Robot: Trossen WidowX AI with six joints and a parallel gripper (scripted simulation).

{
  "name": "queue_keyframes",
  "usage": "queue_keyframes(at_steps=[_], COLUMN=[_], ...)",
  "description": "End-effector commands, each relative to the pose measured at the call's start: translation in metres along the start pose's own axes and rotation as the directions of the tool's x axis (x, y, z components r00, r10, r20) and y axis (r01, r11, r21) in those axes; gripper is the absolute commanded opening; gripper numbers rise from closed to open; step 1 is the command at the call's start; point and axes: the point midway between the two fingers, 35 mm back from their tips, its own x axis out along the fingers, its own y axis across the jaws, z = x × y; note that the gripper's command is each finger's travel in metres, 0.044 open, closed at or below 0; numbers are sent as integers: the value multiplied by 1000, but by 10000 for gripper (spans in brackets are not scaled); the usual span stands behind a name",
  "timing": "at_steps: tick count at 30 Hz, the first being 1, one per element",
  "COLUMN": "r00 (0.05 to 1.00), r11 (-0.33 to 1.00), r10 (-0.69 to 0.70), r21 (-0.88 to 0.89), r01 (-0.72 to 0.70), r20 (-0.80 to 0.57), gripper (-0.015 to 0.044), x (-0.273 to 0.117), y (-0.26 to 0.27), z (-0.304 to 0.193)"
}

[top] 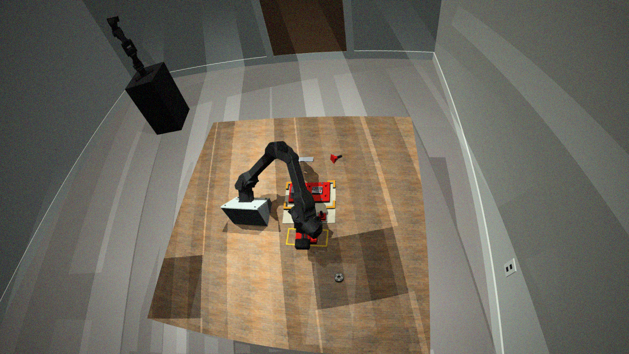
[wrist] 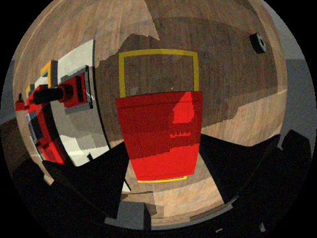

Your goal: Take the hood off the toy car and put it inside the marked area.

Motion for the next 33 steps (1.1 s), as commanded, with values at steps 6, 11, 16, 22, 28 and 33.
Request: queue_keyframes(at_steps=[6, 11, 16, 22, 28, 33], r00=[1000, 1000, 1000, 1000, 1000, 1000], r11=[1000, 1000, 1000, 1000, 1000, 1000], r10=[0, -1, 1, 2, 2, 2], r21=[-1, 0, 0, 0, 0, 0], r01=[0, 1, -1, -2, -2, -2], r20=[0, 1, 1, 1, 1, 1], gripper=[368, 440, 440, 440, 440, 440], x=[0, -8, -60, -72, -72, -72], y=[0, -1, -2, -1, -1, -1], z=[0, 1, 1, 0, 0, 0])
